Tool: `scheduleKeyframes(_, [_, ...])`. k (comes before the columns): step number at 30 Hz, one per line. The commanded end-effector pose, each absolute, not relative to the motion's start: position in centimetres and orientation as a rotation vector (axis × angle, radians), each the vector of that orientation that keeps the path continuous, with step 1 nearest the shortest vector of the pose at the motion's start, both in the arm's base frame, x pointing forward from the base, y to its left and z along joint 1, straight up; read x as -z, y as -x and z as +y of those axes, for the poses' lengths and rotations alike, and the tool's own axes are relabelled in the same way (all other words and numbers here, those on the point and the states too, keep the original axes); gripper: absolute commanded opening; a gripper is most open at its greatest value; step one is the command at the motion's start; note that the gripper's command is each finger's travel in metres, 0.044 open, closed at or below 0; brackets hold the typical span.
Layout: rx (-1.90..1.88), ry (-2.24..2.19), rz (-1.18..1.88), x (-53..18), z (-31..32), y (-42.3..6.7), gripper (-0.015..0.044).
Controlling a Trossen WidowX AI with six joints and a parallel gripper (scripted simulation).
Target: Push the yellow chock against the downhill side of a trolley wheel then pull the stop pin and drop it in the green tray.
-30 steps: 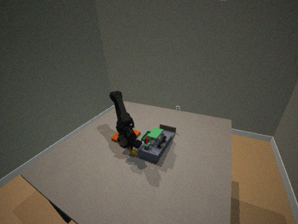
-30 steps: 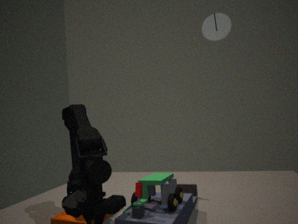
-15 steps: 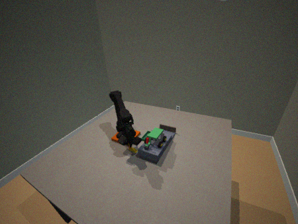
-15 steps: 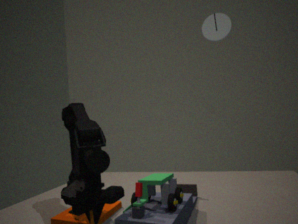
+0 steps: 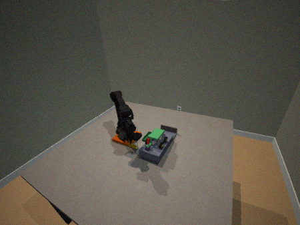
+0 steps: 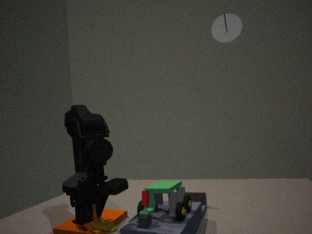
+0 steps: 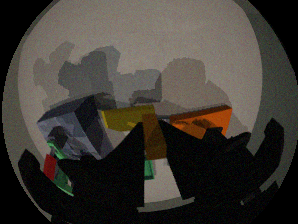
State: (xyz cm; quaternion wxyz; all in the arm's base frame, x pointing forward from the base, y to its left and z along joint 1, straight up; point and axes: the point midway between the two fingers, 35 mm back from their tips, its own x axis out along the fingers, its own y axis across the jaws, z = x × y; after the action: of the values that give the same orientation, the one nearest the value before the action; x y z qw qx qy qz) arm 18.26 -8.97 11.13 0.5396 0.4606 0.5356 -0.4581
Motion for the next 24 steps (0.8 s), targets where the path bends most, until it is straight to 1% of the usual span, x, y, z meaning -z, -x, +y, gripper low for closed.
scheduleKeyframes(1, [1.081,-1.096,1.266,-12.6,-9.0,-18.3,0.0000])
scheduleKeyframes(24, [1.081,-1.096,1.266,-18.9,-9.0,-18.7,0.0000])
